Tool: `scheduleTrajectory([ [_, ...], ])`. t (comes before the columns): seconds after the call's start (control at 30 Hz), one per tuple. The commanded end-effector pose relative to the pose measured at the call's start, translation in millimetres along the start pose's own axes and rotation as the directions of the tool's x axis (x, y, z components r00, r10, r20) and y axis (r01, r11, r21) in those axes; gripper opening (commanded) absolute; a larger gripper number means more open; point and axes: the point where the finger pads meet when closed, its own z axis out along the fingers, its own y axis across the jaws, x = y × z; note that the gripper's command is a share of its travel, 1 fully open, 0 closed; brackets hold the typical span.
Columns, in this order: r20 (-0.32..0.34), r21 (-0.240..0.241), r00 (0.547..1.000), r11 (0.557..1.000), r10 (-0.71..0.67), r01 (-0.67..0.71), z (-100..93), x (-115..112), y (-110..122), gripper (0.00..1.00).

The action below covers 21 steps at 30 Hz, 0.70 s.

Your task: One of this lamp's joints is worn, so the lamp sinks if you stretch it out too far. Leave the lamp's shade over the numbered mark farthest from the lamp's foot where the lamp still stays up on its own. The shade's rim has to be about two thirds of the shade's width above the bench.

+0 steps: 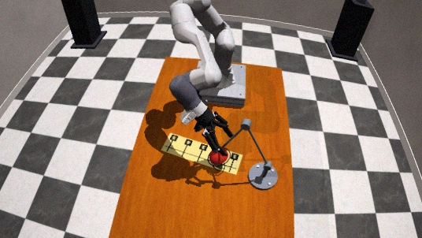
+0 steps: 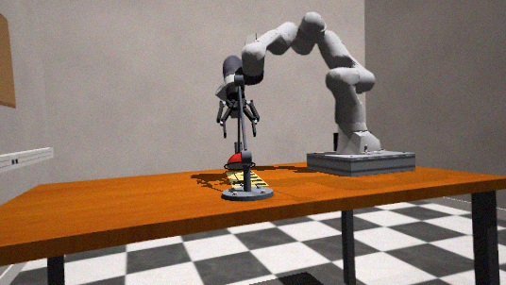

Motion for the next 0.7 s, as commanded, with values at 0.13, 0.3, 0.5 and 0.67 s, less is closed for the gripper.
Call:
scheduleTrajectory([
  [0.13, 0.001, 0.000, 1.000, 1.000, 0.002, -0.002, -0.1, -0.4, 0.0, 0.10],
  [0.3, 0.000, -0.003, 1.000, 1.000, -0.001, 0.001, -0.1, -0.2, 1.2, 0.10],
  [0.5, 0.000, -0.002, 1.000, 1.000, -0.001, 0.001, -0.2, -0.2, 0.8, 0.10],
  [0.67, 0.000, -0.001, 1.000, 1.000, 0.000, 0.000, -0.3, -0.2, 0.4, 0.10],
])
